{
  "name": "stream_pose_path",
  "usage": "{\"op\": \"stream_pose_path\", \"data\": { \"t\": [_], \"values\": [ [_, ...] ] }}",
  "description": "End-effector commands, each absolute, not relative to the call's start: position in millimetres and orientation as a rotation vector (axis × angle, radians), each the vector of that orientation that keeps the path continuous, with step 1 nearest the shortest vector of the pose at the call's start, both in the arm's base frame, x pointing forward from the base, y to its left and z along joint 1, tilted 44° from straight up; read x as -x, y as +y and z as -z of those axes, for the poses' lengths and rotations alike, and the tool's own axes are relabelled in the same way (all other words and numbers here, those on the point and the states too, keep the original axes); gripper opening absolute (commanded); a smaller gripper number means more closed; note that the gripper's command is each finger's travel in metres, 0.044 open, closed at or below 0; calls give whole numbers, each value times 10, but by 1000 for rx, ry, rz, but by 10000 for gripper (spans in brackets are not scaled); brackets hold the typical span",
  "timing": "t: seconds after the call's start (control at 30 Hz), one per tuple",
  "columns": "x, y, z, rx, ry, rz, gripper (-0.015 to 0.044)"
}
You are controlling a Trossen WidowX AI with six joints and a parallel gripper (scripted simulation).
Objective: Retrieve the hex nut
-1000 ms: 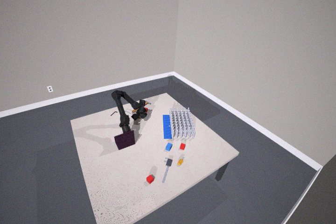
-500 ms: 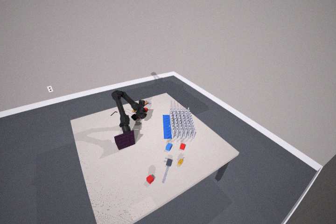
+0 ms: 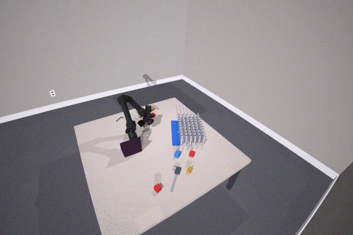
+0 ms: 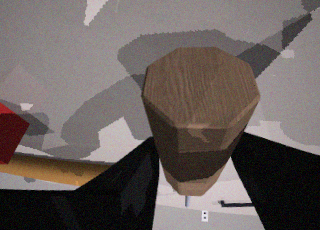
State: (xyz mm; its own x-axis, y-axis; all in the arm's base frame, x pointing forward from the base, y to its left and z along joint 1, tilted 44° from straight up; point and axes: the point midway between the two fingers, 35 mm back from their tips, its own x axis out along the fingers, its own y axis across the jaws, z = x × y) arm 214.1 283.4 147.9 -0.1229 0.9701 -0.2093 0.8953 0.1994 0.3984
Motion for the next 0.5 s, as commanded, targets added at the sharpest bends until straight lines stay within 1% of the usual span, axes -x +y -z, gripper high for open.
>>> {"op": "stream_pose_path", "data": {
  "t": [0.0, 0.27, 0.47],
  "values": [
    [-2127, 2840, -1462, -1745, 2069, -235, 0],
    [-2108, 2860, -1459, -1751, 2071, -241, 0],
    [-2120, 2857, -1475, -1746, 2067, -249, 157]
  ]
}}
